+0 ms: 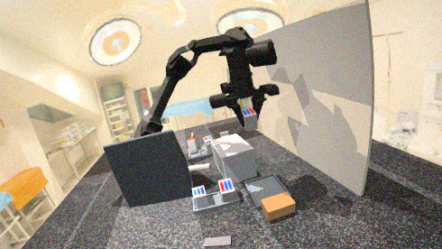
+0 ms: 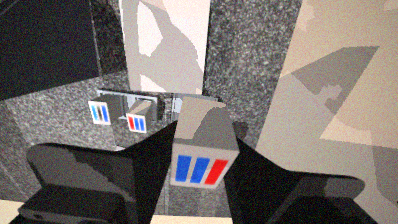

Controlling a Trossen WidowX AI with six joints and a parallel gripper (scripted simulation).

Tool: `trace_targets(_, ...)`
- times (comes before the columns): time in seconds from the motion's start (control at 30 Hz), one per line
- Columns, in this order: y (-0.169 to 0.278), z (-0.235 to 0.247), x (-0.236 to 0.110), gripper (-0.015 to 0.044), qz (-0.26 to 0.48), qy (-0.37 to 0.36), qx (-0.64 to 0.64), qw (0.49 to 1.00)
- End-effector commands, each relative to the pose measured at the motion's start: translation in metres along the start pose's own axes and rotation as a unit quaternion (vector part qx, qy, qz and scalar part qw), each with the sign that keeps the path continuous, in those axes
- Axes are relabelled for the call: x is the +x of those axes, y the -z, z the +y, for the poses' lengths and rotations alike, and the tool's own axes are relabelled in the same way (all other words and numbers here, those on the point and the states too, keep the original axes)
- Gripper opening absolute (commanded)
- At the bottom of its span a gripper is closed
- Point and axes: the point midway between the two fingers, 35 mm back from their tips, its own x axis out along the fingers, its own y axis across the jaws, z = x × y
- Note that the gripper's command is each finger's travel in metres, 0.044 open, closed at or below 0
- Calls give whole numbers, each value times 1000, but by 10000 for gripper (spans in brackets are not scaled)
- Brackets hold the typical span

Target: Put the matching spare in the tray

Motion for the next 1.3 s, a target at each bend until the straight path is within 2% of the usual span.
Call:
trace_targets(0.0,20,-1,6,0,-2,-2,5,1000)
trace_targets(0.47,81,-3,26,0,-4,-5,-16,1000)
trace_targets(1.27,82,-6,44,0,-3,-5,-17,1000)
